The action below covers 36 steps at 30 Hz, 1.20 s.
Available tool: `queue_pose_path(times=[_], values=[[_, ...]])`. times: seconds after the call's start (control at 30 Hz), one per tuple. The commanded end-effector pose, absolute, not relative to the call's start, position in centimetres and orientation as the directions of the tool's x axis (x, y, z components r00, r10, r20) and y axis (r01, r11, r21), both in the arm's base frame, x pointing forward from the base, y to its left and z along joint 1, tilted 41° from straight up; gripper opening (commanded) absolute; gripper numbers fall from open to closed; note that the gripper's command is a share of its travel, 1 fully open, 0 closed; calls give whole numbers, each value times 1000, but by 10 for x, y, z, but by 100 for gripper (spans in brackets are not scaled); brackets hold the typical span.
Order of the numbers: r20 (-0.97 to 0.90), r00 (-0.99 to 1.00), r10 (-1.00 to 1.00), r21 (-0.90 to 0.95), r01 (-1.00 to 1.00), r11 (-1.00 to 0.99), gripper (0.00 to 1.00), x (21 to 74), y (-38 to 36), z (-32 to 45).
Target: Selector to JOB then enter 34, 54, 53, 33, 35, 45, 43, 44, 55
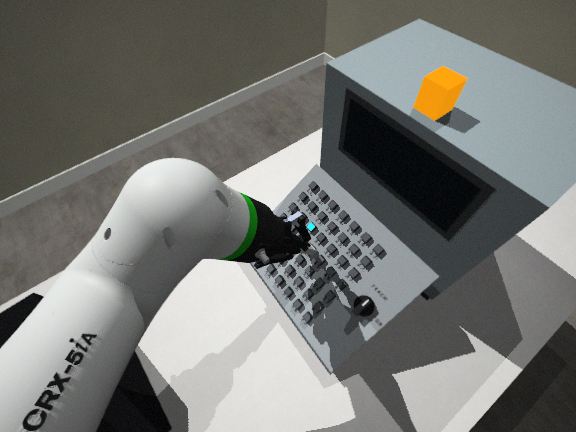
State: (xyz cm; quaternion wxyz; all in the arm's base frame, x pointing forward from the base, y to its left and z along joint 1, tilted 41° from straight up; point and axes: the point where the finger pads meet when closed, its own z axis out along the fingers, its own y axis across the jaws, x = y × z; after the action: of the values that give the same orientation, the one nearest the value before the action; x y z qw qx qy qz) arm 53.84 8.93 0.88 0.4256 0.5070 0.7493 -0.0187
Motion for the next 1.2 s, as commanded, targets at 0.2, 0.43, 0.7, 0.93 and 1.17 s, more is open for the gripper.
queue_pose_path(times=[0.2, 0.43, 0.7, 0.93, 1.17], values=[[-656, -124, 744, 404, 776, 485, 0, 539, 90, 9], [-656, -124, 744, 404, 776, 485, 0, 538, 90, 9], [-656, -124, 744, 404, 776, 485, 0, 536, 91, 11], [-656, -124, 744, 404, 776, 485, 0, 530, 96, 18], [-656, -124, 744, 404, 775, 485, 0, 524, 101, 24]])
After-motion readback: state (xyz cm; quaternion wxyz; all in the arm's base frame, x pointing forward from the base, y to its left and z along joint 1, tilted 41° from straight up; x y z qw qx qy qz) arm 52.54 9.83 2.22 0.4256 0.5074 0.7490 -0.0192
